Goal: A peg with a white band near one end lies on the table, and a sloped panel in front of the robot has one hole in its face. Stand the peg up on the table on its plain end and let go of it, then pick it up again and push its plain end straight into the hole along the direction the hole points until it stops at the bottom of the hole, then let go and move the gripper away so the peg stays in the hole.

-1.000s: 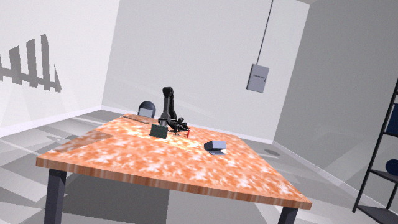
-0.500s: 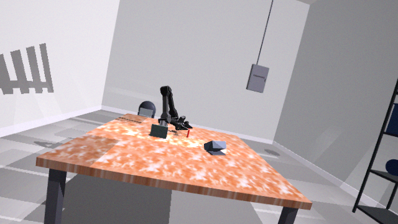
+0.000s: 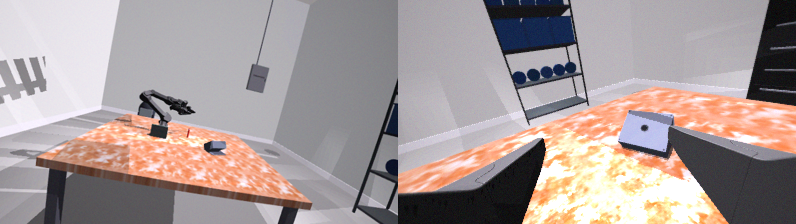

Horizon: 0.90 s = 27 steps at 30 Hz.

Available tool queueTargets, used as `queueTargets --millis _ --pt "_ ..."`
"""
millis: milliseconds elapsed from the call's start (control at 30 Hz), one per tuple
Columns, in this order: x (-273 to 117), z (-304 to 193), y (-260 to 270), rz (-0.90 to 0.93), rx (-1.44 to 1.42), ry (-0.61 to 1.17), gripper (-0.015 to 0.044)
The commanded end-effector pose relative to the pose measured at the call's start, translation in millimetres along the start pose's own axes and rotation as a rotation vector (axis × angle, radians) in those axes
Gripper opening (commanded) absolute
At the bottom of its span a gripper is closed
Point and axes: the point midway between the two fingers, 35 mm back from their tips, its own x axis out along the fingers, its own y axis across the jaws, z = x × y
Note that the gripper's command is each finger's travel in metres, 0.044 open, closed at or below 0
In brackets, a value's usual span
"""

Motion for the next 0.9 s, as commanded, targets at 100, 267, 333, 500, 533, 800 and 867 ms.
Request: queueTargets --millis 100,267,333,500,533,800,867 --pt "0.0 -0.1 -0.7 -0.017 -0.082 0.047 0.0440" --pt "7.2 -11.5 -3.6 -0.083 -0.195 0.153 0.0440" --pt "9.7 -16.2 -5.3 -0.108 -0.237 0.199 0.0440" --pt "14.6 -28.2 -10.7 -0.166 -0.335 0.327 0.0440" --pt "15.4 -30.5 -11.8 -0.177 -0.352 0.354 0.0440" --pt "19.3 -48.6 -21.3 -0.250 -0.458 0.591 0.0440" --pt "19.6 -52.8 -23.3 -0.263 -0.474 0.654 0.0440"
